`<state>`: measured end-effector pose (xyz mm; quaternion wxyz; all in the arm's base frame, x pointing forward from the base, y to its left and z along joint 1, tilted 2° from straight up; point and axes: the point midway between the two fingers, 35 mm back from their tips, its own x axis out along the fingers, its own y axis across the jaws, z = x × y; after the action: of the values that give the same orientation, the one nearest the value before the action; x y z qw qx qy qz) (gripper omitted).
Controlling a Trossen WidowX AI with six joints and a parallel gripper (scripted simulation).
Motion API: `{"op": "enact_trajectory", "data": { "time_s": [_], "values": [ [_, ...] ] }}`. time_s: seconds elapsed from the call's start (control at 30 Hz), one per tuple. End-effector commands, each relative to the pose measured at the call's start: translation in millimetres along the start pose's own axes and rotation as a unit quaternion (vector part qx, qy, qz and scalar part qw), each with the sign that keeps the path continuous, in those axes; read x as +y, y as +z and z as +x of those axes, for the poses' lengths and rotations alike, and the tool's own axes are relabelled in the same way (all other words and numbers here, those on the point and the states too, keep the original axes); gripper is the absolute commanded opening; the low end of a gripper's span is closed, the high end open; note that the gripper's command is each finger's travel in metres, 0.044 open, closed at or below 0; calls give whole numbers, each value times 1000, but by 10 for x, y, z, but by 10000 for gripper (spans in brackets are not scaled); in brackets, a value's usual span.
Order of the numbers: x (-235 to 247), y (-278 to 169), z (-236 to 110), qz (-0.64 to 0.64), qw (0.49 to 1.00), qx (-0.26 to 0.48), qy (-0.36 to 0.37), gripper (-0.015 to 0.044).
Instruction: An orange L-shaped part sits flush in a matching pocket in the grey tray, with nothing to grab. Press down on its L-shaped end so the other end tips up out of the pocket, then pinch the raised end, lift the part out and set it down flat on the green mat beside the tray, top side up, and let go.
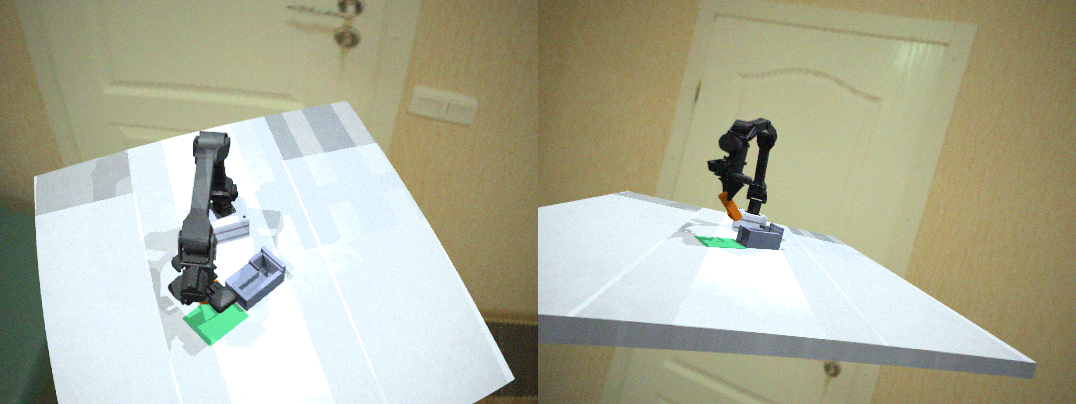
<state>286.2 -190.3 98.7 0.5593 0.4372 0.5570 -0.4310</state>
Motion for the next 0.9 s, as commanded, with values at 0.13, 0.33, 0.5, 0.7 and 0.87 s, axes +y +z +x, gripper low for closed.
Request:
{"op": "enact_trajectory", "data": {
  "time_s": [0.13, 0.33, 0.5, 0.7, 0.87],
  "values": [
    [-4, 22, 63, -3, 1000, 0, -2, 0],
    [-3, 23, 157, -3, 1000, 0, -2, 0],
    [-4, 23, 235, -3, 1000, 0, -2, 0],
    [-4, 23, 327, -3, 1000, 0, -2, 0],
    [-4, 23, 404, -3, 1000, 0, -2, 0]
  ]
}}
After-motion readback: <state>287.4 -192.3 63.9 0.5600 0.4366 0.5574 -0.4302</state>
